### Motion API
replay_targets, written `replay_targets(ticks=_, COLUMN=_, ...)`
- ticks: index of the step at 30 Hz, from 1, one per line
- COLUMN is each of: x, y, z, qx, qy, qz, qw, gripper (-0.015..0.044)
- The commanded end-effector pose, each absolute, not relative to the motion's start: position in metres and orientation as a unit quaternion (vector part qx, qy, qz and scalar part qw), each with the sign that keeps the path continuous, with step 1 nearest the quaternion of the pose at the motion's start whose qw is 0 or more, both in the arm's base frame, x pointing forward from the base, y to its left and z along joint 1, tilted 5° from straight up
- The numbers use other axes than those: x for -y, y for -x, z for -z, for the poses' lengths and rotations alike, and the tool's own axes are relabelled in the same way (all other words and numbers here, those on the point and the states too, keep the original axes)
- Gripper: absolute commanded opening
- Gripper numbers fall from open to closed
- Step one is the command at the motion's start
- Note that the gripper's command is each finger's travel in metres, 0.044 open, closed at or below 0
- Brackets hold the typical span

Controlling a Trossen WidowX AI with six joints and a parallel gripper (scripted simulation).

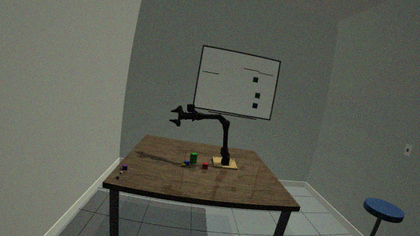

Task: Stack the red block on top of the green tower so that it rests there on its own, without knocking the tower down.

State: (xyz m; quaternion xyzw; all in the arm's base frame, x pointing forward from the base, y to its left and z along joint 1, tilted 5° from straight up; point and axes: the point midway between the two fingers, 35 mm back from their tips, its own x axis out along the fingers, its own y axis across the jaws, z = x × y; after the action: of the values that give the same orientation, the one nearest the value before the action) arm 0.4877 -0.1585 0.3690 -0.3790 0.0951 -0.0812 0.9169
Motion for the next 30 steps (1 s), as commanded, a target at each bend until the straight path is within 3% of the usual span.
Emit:
replay_targets(ticks=1, x=0.114, y=-0.482, z=-0.334, qx=-0.15, qy=0.296, qz=0.028, qw=0.943, gripper=0.044)
replay_targets(ticks=9, x=0.018, y=-0.438, z=-0.262, qx=-0.297, qy=0.125, qz=-0.058, qw=0.945, gripper=0.044)
replay_targets(ticks=17, x=-0.056, y=-0.354, z=-0.203, qx=-0.464, qy=0.002, qz=-0.091, qw=0.881, gripper=0.044)
replay_targets(ticks=30, x=-0.093, y=-0.198, z=-0.151, qx=-0.686, qy=-0.075, qz=0.012, qw=0.723, gripper=0.044)
